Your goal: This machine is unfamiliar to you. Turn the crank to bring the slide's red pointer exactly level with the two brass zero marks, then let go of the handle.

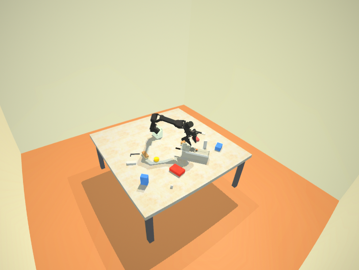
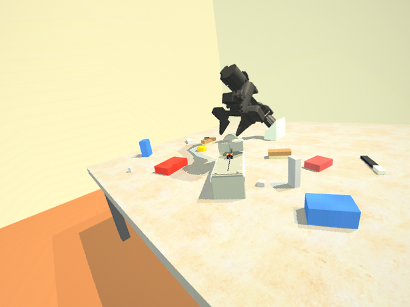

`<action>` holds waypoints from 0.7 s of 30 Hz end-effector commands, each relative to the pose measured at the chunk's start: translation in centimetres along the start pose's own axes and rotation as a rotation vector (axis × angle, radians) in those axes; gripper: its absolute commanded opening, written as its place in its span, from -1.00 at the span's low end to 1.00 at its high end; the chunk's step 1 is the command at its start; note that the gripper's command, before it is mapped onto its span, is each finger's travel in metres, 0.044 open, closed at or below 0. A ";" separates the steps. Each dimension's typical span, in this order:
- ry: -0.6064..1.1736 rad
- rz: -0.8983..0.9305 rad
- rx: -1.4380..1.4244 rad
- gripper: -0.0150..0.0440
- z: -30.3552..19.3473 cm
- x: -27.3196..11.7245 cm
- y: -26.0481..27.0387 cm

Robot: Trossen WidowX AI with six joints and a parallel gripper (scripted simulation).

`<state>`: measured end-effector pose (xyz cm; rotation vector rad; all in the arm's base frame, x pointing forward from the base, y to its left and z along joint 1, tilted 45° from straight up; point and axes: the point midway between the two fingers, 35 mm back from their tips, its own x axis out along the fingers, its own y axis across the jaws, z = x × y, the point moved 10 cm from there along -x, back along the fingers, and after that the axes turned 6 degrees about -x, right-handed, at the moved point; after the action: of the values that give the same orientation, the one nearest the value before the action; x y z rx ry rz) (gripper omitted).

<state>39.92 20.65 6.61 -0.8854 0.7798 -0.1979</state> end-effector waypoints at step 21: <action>0.000 -0.001 0.000 -0.49 0.0 0.0 0.0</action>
<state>39.93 20.64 6.62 -0.8864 0.7796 -0.1992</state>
